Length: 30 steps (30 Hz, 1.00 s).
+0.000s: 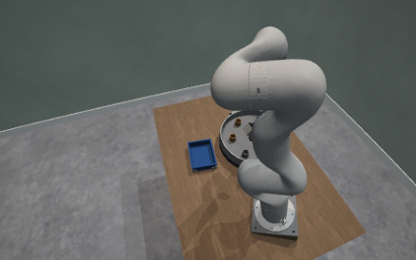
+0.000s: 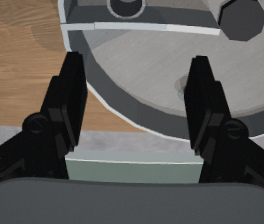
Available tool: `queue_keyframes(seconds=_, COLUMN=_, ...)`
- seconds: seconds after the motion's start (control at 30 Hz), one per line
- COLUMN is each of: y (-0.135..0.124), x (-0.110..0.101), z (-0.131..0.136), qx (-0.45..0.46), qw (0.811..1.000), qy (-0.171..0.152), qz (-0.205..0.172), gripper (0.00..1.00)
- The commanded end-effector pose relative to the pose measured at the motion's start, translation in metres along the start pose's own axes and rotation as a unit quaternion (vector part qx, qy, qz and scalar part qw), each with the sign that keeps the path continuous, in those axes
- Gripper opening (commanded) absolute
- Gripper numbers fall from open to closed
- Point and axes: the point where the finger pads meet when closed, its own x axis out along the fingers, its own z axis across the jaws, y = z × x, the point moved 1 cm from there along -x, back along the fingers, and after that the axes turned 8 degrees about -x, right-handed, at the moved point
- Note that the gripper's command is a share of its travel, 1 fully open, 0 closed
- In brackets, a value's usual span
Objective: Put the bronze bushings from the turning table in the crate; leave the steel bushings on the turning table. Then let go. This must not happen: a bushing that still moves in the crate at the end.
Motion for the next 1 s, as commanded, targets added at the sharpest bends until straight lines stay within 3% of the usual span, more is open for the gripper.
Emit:
queue_keyframes(seconds=0.0, y=-0.0004, x=-0.0005, z=0.0006, qx=0.0, qw=1.0, qy=-0.001, qz=0.0, gripper=0.12)
queue_keyframes(seconds=0.93, y=-0.0004, x=-0.0005, z=0.0006, qx=0.0, qw=1.0, qy=-0.001, qz=0.0, gripper=0.12)
queue_keyframes(seconds=0.97, y=-0.0004, x=-0.0005, z=0.0006, qx=0.0, qw=1.0, qy=-0.001, qz=0.0, gripper=0.15)
